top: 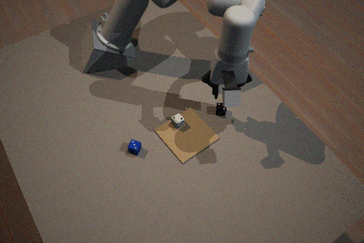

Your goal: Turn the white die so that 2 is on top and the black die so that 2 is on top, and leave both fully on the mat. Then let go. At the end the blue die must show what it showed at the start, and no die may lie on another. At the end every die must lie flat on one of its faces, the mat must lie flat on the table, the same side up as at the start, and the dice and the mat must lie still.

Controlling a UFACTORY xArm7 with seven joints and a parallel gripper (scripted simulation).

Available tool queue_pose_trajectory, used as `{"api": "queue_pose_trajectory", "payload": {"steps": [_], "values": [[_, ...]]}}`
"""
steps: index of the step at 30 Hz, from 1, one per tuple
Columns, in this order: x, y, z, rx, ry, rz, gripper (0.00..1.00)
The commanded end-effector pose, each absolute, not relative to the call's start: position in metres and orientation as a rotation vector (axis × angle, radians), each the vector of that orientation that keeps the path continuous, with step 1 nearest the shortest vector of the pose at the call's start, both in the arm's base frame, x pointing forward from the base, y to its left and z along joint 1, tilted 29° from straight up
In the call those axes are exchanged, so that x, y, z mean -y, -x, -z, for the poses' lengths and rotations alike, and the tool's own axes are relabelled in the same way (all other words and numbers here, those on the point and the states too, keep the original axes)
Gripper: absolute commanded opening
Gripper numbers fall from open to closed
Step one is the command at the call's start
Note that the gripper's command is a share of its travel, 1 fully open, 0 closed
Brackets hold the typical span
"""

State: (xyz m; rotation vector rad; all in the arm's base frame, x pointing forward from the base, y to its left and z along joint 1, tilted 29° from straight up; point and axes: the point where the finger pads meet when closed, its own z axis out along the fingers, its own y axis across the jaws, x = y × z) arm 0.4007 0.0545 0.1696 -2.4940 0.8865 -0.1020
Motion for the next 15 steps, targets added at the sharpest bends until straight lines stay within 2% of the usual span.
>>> {"api": "queue_pose_trajectory", "payload": {"steps": [1, 15], "values": [[-0.055, -0.402, -0.168, -0.888, 2.492, 0.106, 0.47], [-0.062, -0.406, -0.155, -0.888, 2.492, 0.106, 0.47]]}}
